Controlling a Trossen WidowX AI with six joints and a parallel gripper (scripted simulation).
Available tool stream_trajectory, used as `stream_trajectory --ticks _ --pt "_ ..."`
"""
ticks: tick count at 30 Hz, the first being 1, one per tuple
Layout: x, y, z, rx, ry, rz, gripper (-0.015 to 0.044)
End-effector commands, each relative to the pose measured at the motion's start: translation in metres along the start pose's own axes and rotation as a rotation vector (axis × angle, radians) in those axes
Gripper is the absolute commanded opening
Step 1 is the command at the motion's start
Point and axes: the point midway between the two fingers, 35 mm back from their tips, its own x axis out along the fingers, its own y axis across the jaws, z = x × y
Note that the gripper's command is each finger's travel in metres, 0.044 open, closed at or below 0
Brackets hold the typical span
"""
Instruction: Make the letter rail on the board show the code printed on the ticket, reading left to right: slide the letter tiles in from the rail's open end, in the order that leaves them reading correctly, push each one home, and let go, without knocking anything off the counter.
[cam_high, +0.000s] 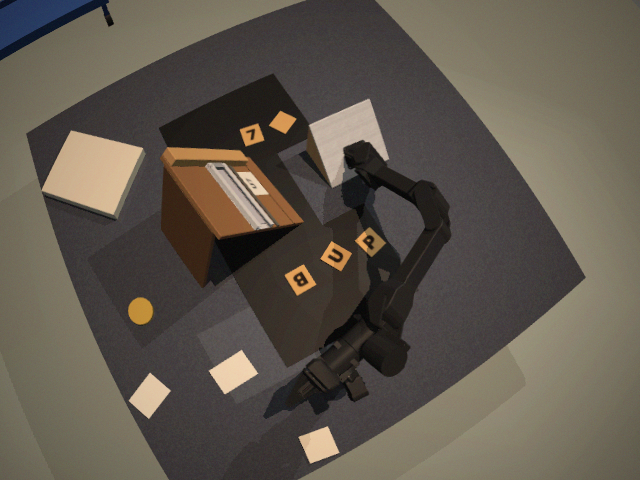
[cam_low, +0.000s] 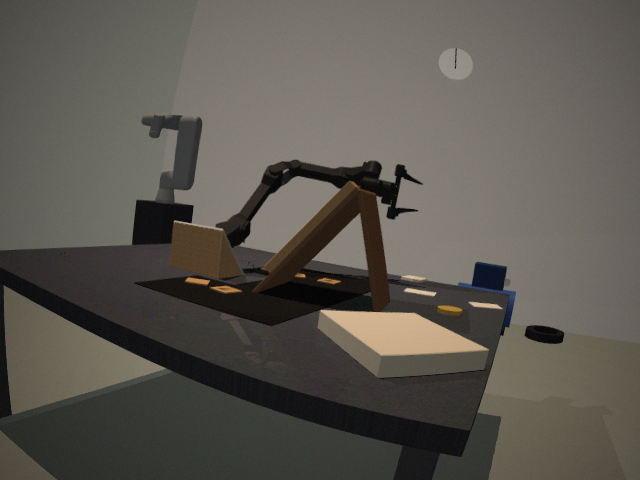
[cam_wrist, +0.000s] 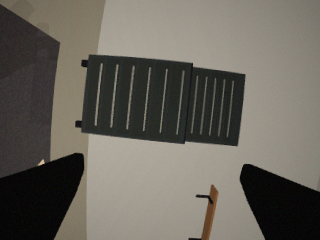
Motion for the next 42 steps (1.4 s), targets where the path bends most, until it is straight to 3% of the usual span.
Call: stream_trajectory --ticks 1,22,42 --pt "-0.002 -0.006 -0.026 -0.089 0.037 0.006 0.0440" --pt "-0.030 -0.034 -0.181 -0.409 0.281 0.098 0.0440" --pt "-0.102 -0.053 -0.378 -0.356 0.647 0.202 0.0440"
